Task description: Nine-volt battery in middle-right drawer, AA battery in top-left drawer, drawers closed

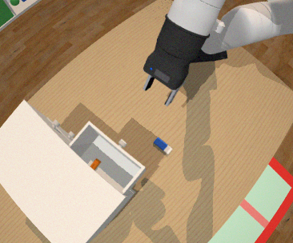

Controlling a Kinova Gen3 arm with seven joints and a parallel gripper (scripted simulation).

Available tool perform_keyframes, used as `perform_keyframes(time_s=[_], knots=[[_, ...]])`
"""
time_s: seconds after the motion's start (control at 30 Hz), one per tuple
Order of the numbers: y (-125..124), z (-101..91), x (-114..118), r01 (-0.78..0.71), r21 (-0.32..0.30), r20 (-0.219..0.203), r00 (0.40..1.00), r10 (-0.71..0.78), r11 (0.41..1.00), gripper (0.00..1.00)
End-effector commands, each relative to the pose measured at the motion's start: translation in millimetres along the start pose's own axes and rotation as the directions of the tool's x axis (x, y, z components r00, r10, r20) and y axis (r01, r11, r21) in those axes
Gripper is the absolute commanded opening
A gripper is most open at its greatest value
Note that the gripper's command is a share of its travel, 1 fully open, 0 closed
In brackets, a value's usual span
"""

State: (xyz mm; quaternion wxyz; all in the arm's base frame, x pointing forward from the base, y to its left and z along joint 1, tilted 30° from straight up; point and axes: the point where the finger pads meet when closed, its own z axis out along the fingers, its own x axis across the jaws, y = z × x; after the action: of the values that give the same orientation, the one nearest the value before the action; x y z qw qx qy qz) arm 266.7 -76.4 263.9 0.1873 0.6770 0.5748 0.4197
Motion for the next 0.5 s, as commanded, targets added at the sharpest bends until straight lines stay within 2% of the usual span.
perform_keyframes(time_s=[0.0,0.23,0.47], knots=[[-0.9,3.8,2.8,-0.013,-0.023,-0.013,1.000,0.012,1.000,1.00],[-0.2,11.0,2.8,-0.012,-0.059,-0.014,1.000,0.012,0.998,1.00],[-0.3,12.8,2.9,-0.013,-0.068,-0.013,1.000,0.012,0.998,1.00]])
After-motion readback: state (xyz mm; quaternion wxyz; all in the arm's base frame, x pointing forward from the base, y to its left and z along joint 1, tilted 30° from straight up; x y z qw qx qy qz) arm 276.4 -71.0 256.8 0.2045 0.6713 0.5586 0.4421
